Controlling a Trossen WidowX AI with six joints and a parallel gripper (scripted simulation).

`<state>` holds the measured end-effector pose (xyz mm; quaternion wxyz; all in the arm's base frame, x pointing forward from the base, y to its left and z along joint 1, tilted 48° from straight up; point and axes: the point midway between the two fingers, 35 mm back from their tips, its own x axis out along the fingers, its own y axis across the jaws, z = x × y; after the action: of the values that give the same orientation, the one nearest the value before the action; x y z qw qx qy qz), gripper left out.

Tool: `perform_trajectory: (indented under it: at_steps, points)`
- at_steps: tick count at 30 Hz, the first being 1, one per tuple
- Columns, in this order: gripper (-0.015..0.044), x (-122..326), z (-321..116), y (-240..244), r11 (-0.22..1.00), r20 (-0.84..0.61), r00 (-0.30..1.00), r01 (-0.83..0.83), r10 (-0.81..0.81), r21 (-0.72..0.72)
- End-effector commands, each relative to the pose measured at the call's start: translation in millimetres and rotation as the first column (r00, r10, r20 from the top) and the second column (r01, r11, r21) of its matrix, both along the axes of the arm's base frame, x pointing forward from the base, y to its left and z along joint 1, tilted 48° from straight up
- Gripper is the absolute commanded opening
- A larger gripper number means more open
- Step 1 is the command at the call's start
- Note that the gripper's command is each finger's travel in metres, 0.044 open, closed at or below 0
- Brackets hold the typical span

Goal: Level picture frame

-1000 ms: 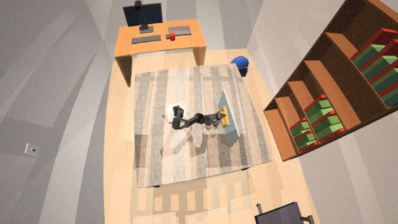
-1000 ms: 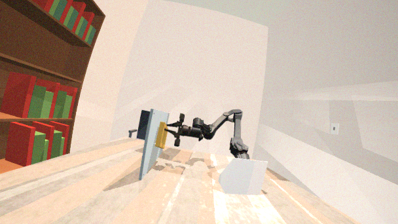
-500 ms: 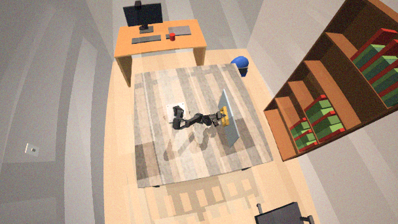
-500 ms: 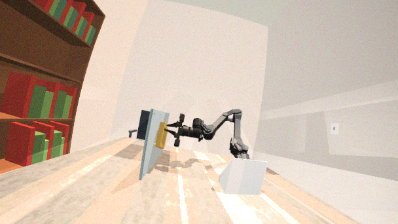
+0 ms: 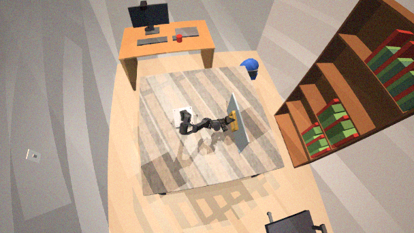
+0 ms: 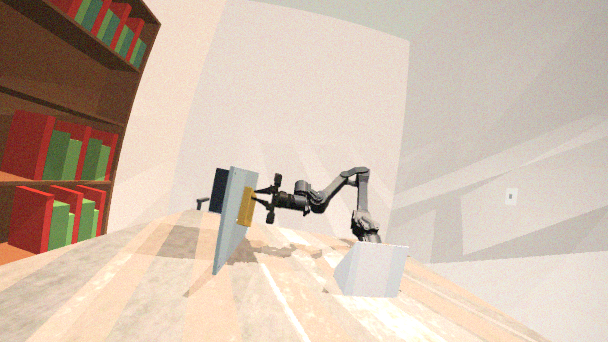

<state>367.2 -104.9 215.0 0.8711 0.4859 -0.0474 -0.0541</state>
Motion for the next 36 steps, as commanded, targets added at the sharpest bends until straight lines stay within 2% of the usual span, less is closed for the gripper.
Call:
perform_trajectory:
  at_steps: [1, 36]
  points:
    - [0.0000, 0.0, 0.0, -0.2, 0.999, -0.005, 1.000, 0.002, -0.002, -0.049]
    - [0.0000, -0.1, -2.0, -0.9, 0.973, -0.028, 1.000, 0.006, -0.013, -0.231]
